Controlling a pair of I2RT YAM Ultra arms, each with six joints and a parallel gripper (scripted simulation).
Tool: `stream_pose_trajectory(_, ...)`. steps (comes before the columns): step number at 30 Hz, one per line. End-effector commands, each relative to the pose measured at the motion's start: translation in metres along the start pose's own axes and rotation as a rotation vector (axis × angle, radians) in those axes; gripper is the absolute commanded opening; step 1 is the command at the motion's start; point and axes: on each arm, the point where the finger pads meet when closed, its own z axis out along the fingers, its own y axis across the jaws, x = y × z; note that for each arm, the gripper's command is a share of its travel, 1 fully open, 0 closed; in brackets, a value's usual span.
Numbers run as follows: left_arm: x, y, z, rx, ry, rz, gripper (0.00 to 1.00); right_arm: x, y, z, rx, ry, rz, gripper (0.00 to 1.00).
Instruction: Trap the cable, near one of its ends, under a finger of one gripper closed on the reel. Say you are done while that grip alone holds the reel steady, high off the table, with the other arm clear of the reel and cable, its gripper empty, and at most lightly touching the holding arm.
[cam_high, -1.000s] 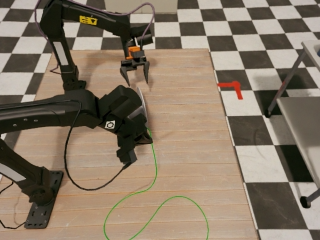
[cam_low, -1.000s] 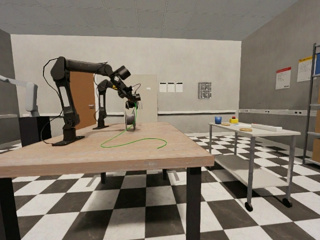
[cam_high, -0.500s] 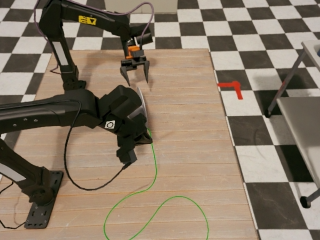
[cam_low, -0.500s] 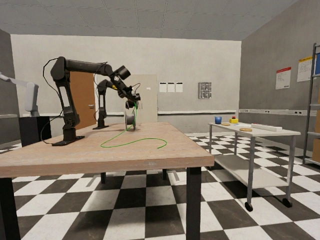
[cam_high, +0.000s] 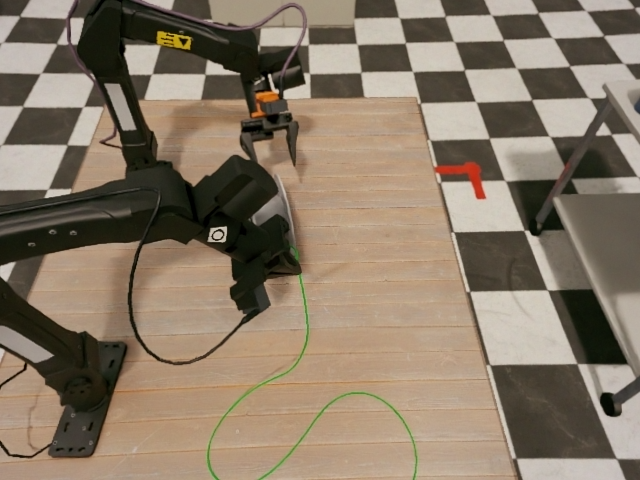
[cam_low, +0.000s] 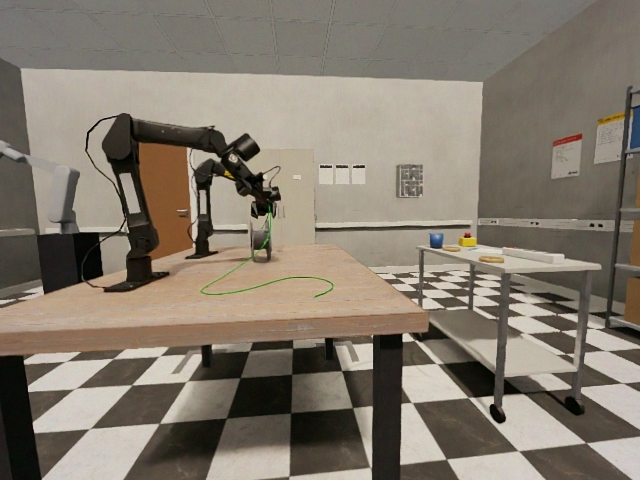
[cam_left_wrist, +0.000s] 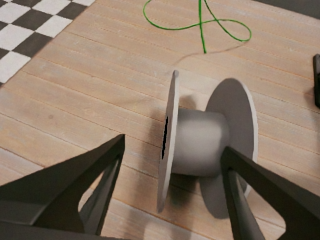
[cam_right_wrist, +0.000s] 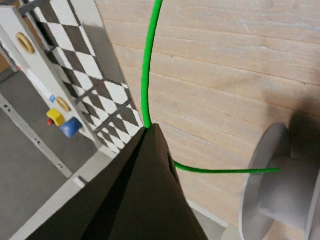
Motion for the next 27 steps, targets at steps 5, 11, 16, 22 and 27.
stream_pose_trajectory(5,-0.006,-0.004,-0.005,-0.002,-0.024,0.006,0.75,0.020,0.007,-0.006,-0.025,-0.012,0.005,0.00)
stream_pose_trajectory(11,-0.007,-0.003,-0.006,-0.006,-0.024,0.007,0.75,0.020,0.006,-0.007,-0.021,-0.013,0.005,0.00)
stream_pose_trajectory(16,-0.008,-0.003,-0.006,-0.004,-0.025,0.012,0.75,0.038,0.004,-0.007,-0.017,-0.013,0.003,0.00)
stream_pose_trajectory(22,-0.009,-0.005,-0.006,-0.004,-0.025,0.016,0.75,0.043,0.003,-0.006,-0.011,-0.013,0.000,0.00)
stream_pose_trajectory(27,-0.010,-0.006,-0.006,-0.004,-0.026,0.018,0.75,0.056,0.003,-0.008,-0.018,-0.013,0.003,0.00)
